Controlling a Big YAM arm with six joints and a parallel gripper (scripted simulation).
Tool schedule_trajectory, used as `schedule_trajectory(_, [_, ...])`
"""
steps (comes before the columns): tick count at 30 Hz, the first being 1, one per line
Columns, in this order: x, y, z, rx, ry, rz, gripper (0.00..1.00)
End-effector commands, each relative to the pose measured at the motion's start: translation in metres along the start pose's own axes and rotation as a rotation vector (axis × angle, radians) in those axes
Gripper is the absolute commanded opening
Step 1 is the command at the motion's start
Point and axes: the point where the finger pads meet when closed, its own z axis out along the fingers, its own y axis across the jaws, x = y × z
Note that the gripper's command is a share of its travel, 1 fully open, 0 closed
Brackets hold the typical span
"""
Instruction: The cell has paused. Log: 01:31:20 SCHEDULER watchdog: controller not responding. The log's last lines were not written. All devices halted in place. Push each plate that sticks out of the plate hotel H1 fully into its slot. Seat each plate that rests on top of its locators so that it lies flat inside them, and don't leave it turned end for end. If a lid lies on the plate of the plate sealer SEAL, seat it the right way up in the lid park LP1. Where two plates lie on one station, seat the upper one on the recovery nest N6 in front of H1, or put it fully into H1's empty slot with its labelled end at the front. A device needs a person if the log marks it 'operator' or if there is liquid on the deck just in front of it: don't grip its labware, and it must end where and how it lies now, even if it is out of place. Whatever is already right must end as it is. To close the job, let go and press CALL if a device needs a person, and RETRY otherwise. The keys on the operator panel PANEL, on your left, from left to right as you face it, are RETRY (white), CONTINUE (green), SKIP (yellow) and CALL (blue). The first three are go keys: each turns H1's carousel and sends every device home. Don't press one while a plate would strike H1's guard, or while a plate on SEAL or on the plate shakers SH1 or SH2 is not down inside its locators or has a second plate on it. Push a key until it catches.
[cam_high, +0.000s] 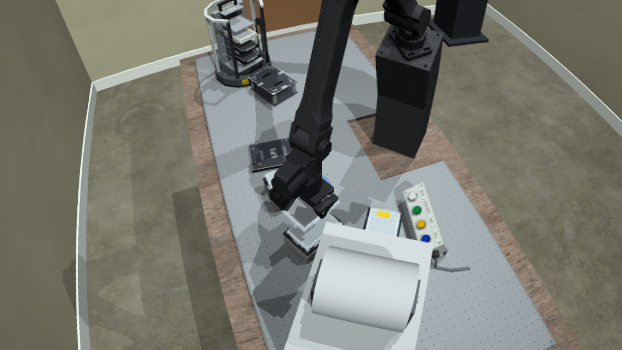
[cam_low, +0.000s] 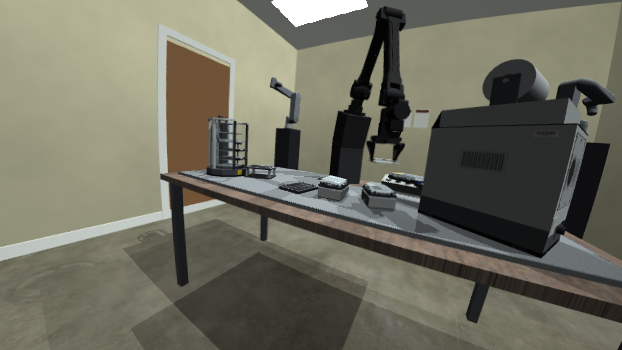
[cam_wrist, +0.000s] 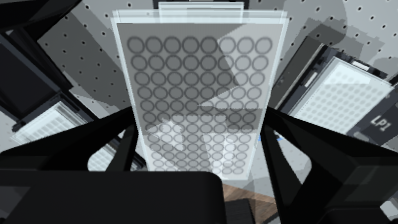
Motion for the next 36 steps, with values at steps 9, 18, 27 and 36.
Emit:
schedule_trajectory(9, [-0.001, -0.006, -0.034, 0.000, -0.003, 0.000, 0.84])
schedule_trajectory(18, [-0.001, -0.005, -0.052, 0.000, -0.003, -0.002, 0.84])
schedule_trajectory(27, [-0.001, -0.006, -0.076, 0.000, -0.003, 0.000, 0.84])
schedule_trajectory(36, [0.000, -0.006, -0.095, 0.000, -0.003, 0.000, 0.84])
